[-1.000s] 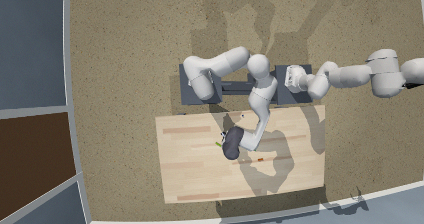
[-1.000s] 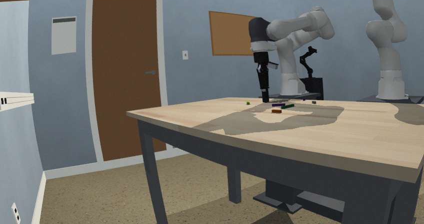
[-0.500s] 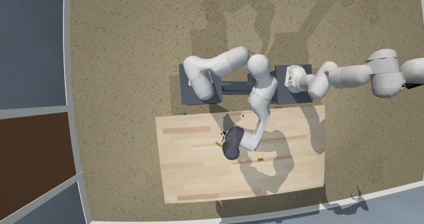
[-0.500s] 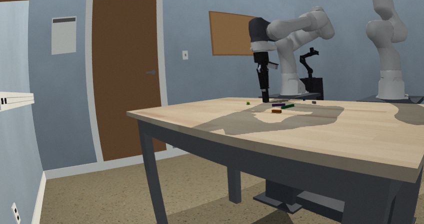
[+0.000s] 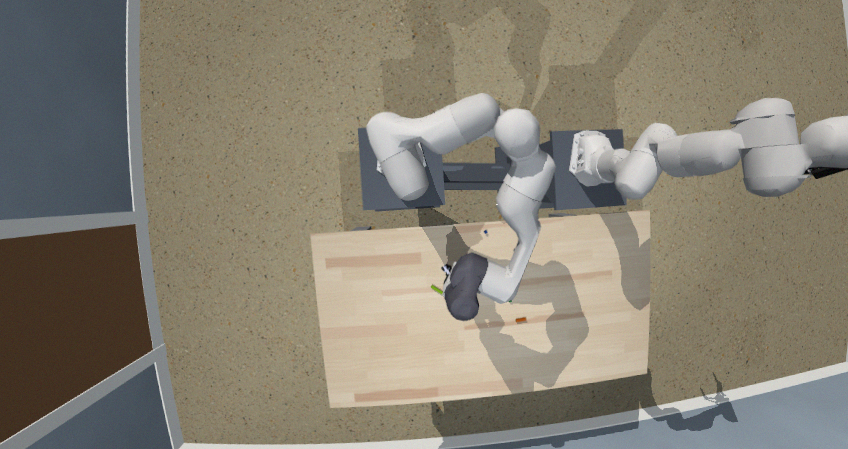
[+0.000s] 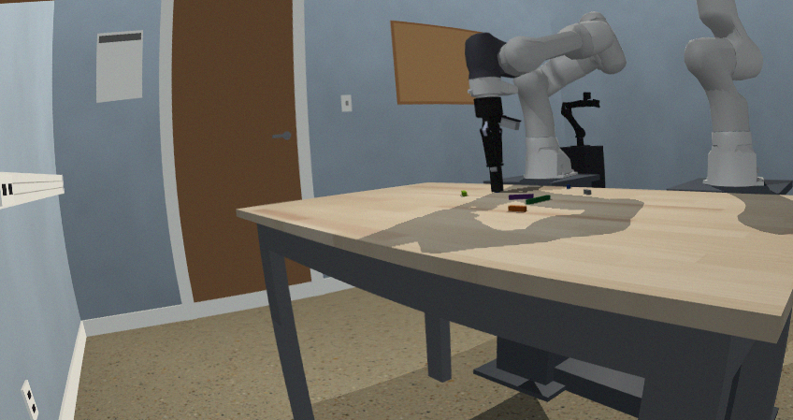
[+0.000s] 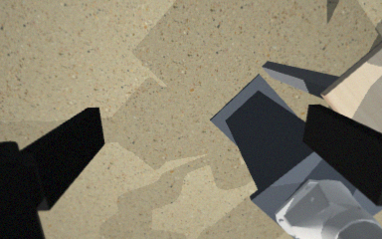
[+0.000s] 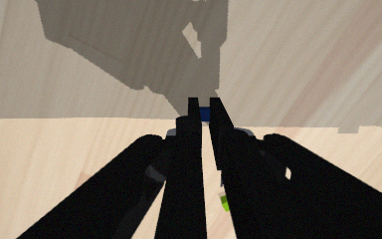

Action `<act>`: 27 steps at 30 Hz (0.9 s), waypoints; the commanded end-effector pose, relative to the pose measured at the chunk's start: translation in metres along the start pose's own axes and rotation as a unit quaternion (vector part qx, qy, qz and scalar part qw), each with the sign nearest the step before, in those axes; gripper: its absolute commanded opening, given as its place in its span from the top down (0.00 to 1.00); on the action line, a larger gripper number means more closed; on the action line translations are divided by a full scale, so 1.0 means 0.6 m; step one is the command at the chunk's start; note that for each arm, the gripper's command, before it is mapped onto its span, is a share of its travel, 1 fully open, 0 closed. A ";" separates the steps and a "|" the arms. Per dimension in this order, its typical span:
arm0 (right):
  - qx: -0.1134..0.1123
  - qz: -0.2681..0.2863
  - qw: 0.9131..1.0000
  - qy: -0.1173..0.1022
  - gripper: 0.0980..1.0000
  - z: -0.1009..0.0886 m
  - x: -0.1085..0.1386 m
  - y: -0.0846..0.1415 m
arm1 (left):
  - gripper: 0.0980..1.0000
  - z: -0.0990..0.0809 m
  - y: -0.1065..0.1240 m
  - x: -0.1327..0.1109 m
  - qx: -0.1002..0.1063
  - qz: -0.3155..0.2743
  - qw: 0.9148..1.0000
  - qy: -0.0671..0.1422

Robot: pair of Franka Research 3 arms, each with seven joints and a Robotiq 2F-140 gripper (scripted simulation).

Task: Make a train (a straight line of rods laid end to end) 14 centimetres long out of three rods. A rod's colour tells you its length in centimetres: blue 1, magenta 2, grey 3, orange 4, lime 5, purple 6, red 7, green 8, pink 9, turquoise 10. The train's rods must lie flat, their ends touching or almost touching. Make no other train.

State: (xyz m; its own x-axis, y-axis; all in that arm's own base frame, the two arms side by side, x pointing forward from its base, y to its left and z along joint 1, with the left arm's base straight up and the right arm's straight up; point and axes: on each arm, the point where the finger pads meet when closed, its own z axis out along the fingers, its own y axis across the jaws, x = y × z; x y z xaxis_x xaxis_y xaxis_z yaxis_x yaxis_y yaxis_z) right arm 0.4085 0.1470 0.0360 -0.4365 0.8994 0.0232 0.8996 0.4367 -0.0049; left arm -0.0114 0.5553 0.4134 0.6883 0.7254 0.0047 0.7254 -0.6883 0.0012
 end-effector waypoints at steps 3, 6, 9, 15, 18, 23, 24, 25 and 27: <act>-0.002 -0.003 1.000 -0.001 0.97 -0.002 0.000 0.002 | 0.00 0.001 -0.001 -0.003 0.001 0.001 1.000 -0.002; -0.003 -0.005 1.000 -0.007 0.97 -0.013 0.000 0.001 | 0.00 0.001 -0.001 -0.003 0.001 0.001 1.000 -0.002; -0.004 -0.005 1.000 -0.012 0.97 -0.027 0.000 0.001 | 0.00 0.001 -0.001 -0.003 0.001 0.001 1.000 -0.002; -0.002 -0.002 1.000 -0.012 0.97 -0.085 0.002 0.001 | 0.00 0.001 -0.001 -0.003 0.001 0.001 1.000 -0.002; -0.002 -0.002 1.000 -0.012 0.97 -0.124 0.002 0.001 | 0.00 0.001 -0.001 -0.003 0.001 0.001 1.000 -0.002; -0.002 -0.002 1.000 -0.012 0.97 -0.163 0.003 0.001 | 0.00 0.001 -0.001 -0.003 0.001 0.001 1.000 -0.002; -0.002 -0.002 1.000 -0.012 0.97 -0.165 0.003 0.001 | 0.00 0.001 -0.001 -0.003 0.001 0.001 1.000 -0.002; -0.002 -0.002 1.000 -0.012 0.97 -0.166 0.004 0.001 | 0.00 0.001 -0.001 -0.003 0.001 0.001 1.000 -0.002; -0.002 -0.002 1.000 -0.012 0.97 -0.166 0.004 0.001 | 0.00 0.001 -0.001 -0.003 0.001 0.001 1.000 -0.002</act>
State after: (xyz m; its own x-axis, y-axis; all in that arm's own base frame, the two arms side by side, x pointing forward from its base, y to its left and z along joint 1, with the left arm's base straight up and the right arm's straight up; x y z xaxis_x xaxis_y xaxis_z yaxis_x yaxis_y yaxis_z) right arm 0.4171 0.1466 0.1353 -0.4555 0.8902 -0.0096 0.8899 0.4556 0.0212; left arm -0.0114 0.5553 0.4134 0.6883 0.7254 0.0047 0.7254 -0.6883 0.0012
